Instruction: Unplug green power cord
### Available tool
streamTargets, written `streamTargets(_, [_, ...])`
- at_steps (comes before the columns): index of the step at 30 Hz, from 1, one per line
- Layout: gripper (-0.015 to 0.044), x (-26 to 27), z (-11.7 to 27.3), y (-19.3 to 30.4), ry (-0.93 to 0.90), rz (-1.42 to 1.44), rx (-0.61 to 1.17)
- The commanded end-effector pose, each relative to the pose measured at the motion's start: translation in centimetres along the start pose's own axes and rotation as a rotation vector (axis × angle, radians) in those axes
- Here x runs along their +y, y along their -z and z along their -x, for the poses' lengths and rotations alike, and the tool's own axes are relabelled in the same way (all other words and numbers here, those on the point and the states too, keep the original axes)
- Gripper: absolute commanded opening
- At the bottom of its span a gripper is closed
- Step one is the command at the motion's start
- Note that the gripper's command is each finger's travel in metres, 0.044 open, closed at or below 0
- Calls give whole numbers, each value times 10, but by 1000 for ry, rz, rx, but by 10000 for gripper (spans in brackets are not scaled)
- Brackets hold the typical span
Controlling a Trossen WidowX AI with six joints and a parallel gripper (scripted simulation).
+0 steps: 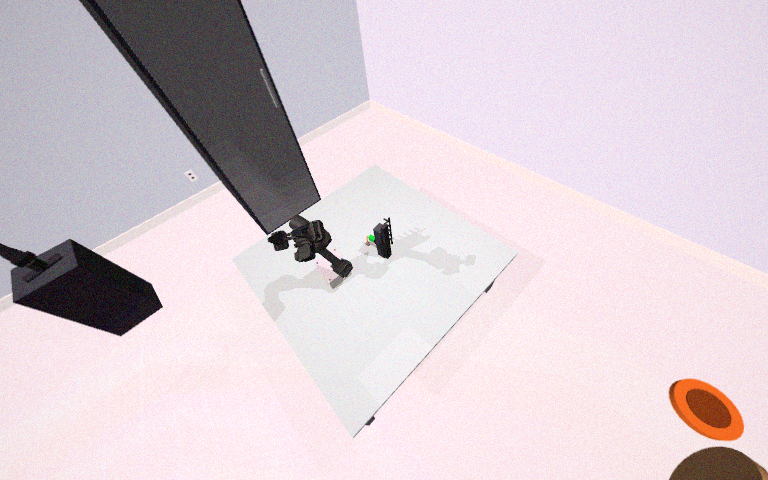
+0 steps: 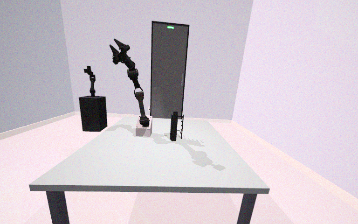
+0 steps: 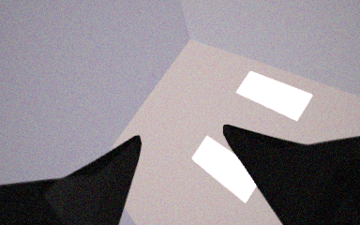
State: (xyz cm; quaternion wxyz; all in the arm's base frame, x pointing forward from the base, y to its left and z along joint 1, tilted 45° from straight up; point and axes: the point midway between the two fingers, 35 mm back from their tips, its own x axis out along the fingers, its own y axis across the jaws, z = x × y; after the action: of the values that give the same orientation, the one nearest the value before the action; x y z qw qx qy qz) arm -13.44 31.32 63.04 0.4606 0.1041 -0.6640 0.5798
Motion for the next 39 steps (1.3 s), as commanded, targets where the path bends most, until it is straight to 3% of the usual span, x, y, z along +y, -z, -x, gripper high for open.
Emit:
streamTargets(1, [374, 0, 0, -1, 2, 2, -2])
streamTargets(9, [164, -36, 2, -66, 134, 129, -162])
streamTargets(23, [160, -136, 54, -210, 539, 450, -414])
streamTargets(39, [160, -266, 207, -303, 1205, 741, -401])
